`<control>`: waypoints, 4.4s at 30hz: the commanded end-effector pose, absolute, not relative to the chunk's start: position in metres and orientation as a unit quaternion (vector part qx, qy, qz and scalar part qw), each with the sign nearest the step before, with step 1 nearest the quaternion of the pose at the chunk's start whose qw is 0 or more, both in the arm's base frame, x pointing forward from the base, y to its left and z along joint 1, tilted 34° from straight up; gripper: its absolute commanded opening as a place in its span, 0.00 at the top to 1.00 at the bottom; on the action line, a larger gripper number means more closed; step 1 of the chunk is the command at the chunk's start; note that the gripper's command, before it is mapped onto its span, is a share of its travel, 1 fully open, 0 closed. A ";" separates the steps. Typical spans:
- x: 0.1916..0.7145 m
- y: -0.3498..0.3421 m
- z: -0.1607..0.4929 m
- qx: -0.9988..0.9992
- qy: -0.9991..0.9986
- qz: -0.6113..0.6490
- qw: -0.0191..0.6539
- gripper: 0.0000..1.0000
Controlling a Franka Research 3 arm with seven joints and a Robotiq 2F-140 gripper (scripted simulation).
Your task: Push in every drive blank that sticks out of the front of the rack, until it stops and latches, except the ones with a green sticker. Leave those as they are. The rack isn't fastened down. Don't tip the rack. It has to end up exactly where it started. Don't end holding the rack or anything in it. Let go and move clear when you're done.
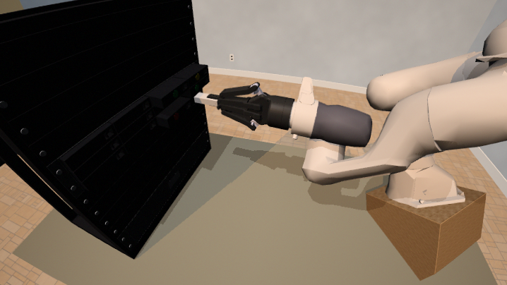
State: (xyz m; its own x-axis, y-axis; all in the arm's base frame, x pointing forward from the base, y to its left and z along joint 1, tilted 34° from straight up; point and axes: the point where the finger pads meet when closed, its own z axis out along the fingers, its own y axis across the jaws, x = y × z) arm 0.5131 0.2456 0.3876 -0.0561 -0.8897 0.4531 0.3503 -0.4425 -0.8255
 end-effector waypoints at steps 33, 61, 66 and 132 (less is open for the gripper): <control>0.550 0.267 0.354 -0.506 0.268 -0.682 0.455 1.00; 0.550 0.267 0.354 -0.506 0.268 -0.682 0.455 1.00; 0.550 0.267 0.354 -0.506 0.268 -0.682 0.455 1.00; 0.550 0.268 0.354 -0.506 0.268 -0.682 0.455 1.00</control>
State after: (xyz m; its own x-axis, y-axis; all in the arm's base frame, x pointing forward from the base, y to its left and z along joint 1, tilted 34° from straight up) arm 0.5503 0.2683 0.3533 -0.0742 -0.8909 0.4482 0.3494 -0.4441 -0.8250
